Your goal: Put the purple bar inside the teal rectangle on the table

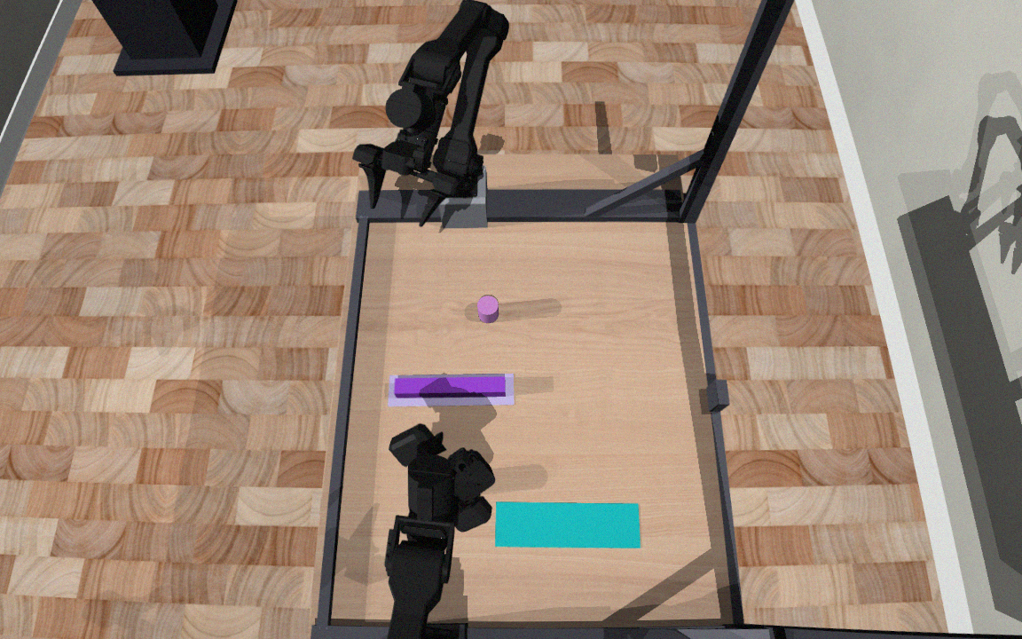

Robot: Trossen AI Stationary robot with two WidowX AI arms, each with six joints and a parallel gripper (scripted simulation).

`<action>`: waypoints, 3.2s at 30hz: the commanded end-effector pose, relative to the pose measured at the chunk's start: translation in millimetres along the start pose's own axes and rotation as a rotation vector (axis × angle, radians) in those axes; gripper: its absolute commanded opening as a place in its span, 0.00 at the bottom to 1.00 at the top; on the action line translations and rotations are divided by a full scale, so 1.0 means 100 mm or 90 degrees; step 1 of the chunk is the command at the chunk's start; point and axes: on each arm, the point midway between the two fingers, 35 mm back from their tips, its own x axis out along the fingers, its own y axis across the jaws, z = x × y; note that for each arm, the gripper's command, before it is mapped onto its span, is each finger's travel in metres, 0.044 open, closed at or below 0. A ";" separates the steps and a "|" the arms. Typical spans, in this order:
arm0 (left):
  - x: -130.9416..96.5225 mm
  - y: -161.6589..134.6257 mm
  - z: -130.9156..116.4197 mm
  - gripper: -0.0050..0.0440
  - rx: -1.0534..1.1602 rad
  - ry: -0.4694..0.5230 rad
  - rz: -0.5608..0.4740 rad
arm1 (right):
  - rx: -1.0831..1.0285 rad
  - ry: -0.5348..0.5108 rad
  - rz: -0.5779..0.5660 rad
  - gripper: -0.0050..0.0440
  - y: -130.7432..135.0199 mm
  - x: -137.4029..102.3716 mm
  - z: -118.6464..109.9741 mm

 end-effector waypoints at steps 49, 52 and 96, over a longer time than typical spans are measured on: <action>2.39 0.36 -0.31 0.63 0.318 0.210 -0.460 | -0.122 -0.009 0.188 1.00 0.48 -0.60 0.00; 2.48 0.32 -0.28 0.63 0.319 0.198 -0.479 | -0.122 -0.009 0.188 1.00 0.48 -0.60 0.00; 2.50 0.38 -0.21 0.34 0.315 0.179 -0.479 | -0.122 -0.009 0.188 1.00 0.48 -0.60 0.00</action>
